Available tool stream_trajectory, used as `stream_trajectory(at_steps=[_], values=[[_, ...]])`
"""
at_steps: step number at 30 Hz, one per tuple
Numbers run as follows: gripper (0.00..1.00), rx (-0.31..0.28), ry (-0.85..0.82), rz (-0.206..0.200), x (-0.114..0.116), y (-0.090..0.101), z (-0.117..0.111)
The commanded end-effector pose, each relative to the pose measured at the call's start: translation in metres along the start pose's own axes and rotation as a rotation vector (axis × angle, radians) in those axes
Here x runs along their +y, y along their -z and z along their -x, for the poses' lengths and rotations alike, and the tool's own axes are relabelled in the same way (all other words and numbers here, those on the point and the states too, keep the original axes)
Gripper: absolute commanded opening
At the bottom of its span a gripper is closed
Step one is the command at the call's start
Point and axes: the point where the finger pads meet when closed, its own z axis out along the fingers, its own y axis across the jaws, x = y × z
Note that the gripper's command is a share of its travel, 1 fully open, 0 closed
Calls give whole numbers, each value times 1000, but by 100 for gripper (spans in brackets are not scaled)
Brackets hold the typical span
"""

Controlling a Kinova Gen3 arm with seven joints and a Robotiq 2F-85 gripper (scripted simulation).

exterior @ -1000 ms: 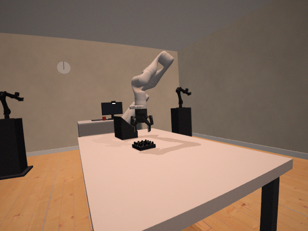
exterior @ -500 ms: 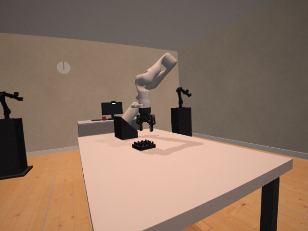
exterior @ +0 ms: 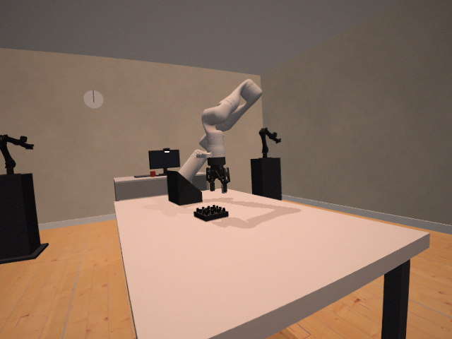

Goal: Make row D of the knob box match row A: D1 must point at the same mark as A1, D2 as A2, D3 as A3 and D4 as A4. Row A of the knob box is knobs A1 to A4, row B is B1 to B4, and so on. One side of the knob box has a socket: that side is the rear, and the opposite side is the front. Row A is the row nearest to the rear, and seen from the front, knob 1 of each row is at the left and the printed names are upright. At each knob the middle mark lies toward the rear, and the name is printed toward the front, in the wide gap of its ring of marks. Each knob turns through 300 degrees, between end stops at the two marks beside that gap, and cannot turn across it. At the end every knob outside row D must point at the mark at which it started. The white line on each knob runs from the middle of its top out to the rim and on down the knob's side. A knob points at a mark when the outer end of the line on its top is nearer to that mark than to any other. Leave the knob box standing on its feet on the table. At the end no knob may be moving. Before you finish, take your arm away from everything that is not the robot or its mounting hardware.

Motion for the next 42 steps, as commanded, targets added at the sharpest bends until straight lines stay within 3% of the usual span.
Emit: stream_trajectory(at_steps=[1, 14, 15, 42], values=[[100, 2, -9, 0, -2, 0, 2], [100, 2, -32, 0, -4, 1, 3], [19, 2, -32, 0, -4, 1, 3], [19, 2, -32, 0, -4, 1, 3]])
